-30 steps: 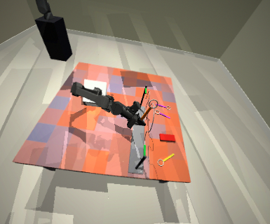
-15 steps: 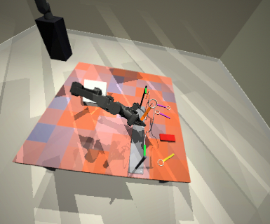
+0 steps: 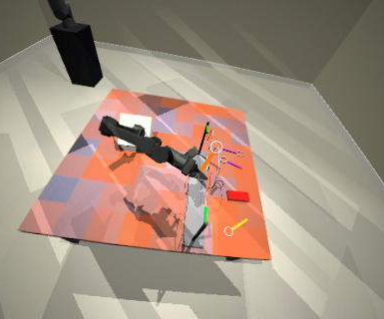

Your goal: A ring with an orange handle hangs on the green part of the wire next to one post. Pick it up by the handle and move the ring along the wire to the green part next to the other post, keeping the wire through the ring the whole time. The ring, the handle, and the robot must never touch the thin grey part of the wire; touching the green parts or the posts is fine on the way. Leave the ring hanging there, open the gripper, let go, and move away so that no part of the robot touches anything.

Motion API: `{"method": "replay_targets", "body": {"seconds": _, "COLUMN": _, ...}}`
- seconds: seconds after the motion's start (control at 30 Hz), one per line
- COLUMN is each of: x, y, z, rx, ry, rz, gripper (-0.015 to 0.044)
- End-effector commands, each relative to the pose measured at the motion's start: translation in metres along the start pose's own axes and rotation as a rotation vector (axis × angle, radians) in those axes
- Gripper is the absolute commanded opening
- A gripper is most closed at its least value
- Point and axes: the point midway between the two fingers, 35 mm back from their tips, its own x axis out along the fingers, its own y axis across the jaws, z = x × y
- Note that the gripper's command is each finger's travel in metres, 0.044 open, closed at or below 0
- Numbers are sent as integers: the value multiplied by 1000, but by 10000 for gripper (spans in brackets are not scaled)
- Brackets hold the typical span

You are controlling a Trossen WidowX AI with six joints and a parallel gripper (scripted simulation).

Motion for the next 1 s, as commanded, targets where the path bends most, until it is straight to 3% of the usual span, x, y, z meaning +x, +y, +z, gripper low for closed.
{"method": "replay_targets", "body": {"seconds": 0.0, "x": 0, "y": -3, "z": 1, "rx": -51, "ry": -11, "rz": -29, "gripper": -150}}
{"method": "replay_targets", "body": {"seconds": 0.97, "x": -10, "y": -14, "z": 3, "rx": -381, "ry": 35, "rz": -198, "gripper": -150}}
